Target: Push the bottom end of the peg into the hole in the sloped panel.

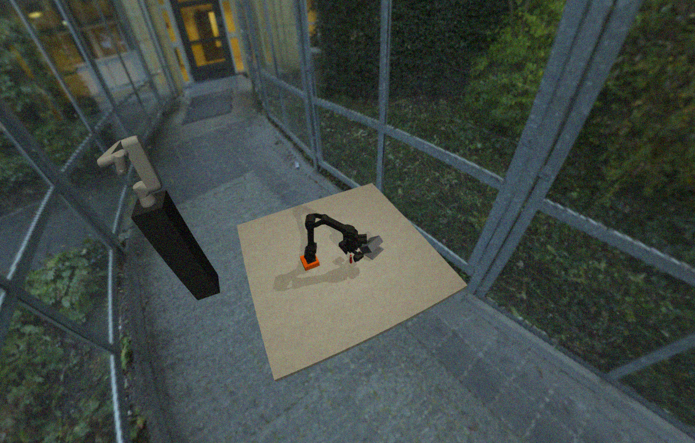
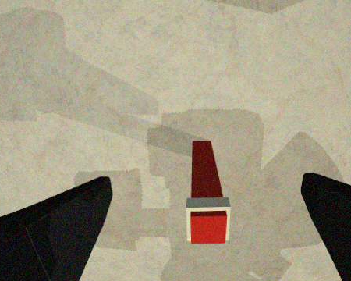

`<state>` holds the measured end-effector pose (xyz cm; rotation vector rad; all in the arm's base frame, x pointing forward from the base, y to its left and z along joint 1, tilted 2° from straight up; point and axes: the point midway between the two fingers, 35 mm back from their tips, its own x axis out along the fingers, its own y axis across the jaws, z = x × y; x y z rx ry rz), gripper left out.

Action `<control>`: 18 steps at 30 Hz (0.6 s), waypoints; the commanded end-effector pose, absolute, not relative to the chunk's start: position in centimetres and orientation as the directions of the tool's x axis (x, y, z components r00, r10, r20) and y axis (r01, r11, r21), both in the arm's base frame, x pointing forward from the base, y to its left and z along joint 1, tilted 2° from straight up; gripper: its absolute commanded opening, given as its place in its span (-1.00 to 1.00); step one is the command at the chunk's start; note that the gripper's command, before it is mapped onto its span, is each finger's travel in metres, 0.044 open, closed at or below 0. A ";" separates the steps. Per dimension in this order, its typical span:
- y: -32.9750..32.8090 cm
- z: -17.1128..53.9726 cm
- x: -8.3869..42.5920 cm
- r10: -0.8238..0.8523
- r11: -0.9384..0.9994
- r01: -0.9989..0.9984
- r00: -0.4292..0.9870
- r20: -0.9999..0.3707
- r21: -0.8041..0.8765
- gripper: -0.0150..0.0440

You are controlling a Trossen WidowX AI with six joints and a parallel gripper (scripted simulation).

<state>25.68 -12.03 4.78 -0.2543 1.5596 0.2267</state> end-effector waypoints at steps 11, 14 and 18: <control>-12.0 3.7 25.6 -0.017 0.953 -0.302 0.000 -1.000 -0.016 0.64; -12.0 3.7 25.6 -0.017 0.953 -0.302 0.000 -1.000 -0.016 0.38; -12.0 3.7 25.6 -0.017 0.953 -0.302 0.000 -1.000 -0.016 0.02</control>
